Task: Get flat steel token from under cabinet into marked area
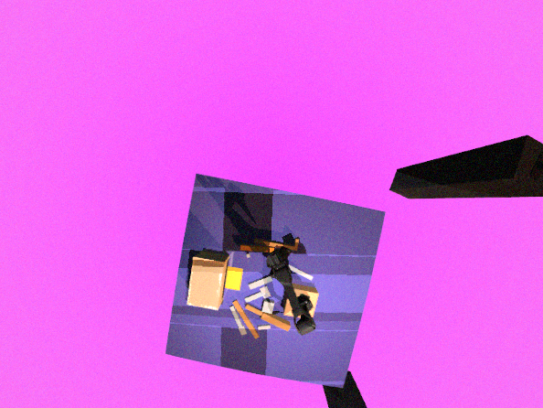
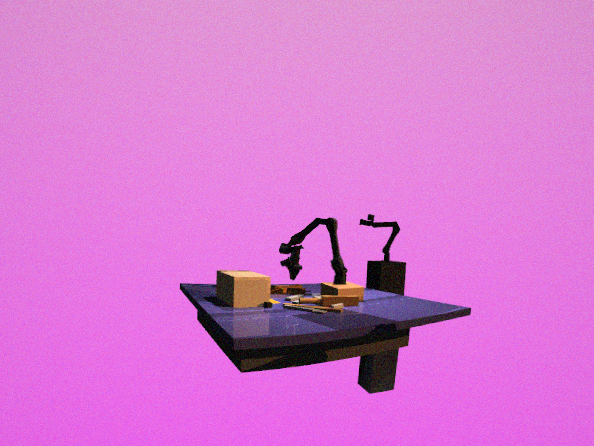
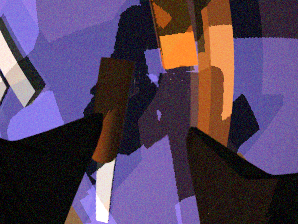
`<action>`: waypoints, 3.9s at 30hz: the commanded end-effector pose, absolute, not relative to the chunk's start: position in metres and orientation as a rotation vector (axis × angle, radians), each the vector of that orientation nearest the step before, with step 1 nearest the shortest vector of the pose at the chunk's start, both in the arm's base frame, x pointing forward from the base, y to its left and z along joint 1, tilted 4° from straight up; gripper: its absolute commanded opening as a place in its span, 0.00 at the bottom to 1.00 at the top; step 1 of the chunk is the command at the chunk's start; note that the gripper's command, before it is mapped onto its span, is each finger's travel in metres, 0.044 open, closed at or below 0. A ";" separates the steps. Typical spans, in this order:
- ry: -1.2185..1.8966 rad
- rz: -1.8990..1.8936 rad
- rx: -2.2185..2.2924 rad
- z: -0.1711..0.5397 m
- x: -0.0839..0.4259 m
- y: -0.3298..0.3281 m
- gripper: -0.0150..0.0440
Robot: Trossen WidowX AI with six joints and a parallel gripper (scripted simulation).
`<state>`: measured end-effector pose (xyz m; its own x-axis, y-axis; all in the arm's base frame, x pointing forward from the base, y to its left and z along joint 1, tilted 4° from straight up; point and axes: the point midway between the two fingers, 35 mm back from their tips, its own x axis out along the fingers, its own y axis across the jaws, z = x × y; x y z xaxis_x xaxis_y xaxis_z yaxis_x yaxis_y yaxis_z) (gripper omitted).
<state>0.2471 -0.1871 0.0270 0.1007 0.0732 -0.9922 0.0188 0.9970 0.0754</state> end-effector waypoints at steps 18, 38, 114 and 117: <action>1.555 -0.022 0.101 -0.001 0.256 -0.145 0.71; 1.555 -0.022 0.101 -0.028 0.257 -0.145 0.71; 1.556 -0.022 0.101 0.028 0.241 -0.136 0.25; 1.556 -0.022 0.101 0.034 0.243 -0.137 0.25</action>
<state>0.2390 -0.1340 0.0226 -0.0006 0.0629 -0.9980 0.0783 0.9950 0.0626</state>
